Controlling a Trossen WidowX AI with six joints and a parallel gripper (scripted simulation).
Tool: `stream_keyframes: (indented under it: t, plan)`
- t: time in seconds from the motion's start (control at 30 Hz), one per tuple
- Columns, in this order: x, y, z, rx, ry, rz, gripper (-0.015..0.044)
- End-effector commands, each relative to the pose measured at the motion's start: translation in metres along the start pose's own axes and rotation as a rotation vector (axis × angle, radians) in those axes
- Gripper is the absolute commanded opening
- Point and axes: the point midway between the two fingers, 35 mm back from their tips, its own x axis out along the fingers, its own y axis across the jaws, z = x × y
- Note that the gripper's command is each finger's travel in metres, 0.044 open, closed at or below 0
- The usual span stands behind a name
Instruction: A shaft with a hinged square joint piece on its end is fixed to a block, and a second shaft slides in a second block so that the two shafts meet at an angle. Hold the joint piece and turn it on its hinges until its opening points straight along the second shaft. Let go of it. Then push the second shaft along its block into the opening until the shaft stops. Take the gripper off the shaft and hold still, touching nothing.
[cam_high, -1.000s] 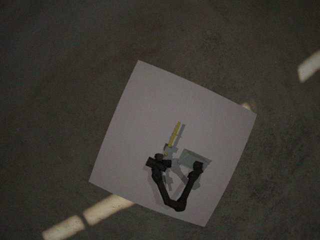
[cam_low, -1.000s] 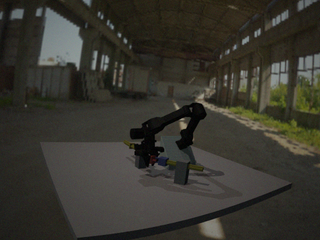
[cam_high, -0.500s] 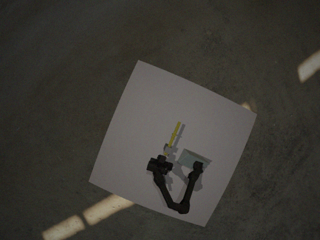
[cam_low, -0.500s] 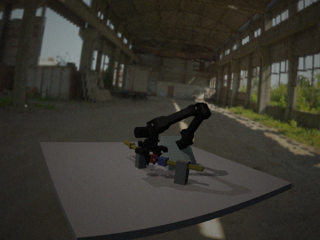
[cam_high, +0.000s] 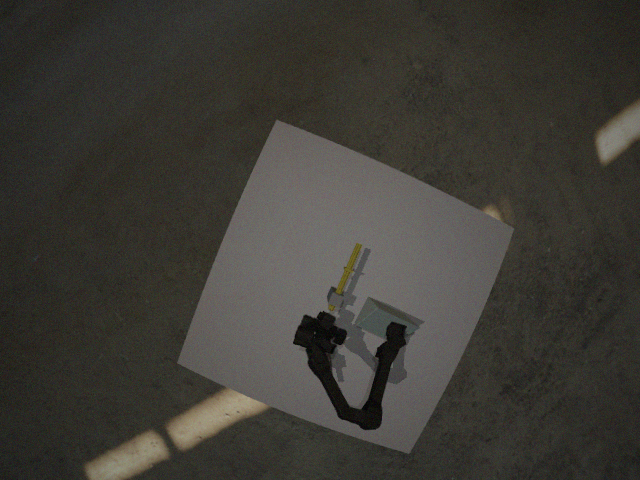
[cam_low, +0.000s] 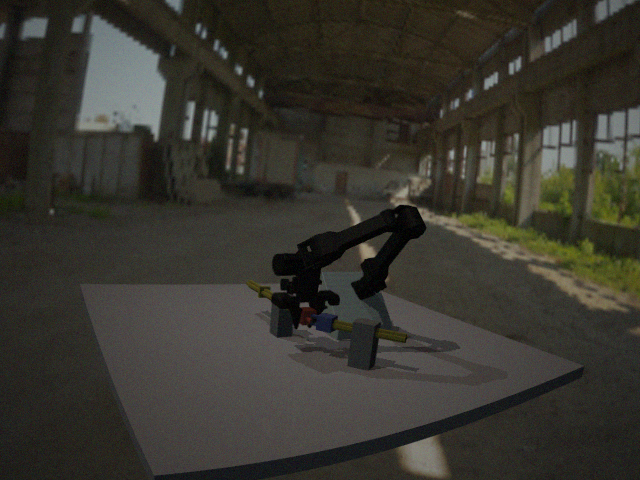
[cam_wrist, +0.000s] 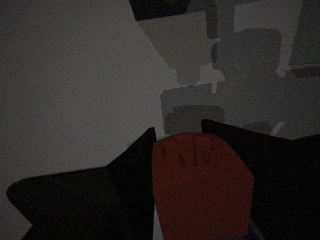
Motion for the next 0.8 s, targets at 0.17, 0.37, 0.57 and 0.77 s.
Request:
stream_keyframes:
  t: [0.17, 0.37, 0.57, 0.77]
  plan:
    - [-0.0002, -0.0007, 0.0001, 0.015, -0.005, -0.001, 0.0000]
    - [-0.0001, -0.0002, 0.0001, 0.004, -0.003, 0.000, 0.0000]
    - [-0.0001, -0.0002, 0.0001, 0.004, -0.003, 0.000, 0.0026]
    - [-0.0001, -0.0002, 0.0001, 0.004, -0.003, 0.000, 0.0147]
